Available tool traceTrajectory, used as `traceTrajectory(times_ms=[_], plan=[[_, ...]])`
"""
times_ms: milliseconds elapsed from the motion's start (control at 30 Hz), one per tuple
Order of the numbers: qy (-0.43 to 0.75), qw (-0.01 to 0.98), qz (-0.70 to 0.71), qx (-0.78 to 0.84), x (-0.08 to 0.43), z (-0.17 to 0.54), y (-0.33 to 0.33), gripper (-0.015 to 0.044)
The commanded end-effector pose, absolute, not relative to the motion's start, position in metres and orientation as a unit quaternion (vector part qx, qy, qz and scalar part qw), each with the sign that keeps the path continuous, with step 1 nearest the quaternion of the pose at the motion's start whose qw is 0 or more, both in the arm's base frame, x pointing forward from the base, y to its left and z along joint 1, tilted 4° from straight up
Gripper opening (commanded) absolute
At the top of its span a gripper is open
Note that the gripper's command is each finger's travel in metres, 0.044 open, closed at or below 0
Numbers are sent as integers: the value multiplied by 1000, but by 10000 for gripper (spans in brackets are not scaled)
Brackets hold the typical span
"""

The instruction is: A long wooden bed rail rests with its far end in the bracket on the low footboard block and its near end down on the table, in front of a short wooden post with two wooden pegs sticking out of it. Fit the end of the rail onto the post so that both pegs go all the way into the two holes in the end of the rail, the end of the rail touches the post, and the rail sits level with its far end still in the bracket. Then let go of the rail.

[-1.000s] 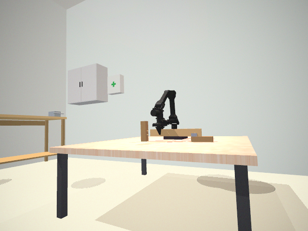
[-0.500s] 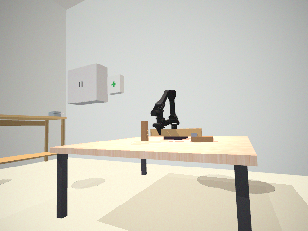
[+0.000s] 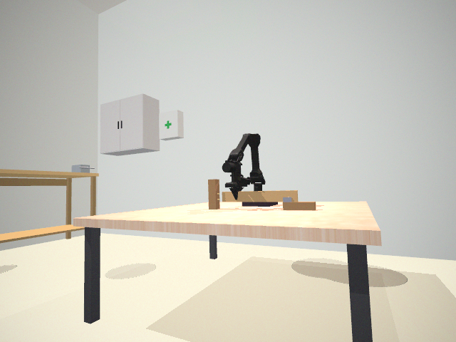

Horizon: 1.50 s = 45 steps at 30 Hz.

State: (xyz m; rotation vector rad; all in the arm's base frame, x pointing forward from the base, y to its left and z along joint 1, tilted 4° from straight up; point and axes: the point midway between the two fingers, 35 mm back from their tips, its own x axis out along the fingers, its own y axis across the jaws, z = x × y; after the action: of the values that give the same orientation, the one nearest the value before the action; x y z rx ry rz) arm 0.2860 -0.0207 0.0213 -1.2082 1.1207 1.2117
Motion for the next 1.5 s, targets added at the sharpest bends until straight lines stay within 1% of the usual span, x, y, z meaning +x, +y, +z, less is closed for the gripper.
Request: traceTrajectory(times_ms=[0,1467], plan=[[465,522,504,-507,287,24,-22,0],[465,522,504,-507,289,21,-35,0]])
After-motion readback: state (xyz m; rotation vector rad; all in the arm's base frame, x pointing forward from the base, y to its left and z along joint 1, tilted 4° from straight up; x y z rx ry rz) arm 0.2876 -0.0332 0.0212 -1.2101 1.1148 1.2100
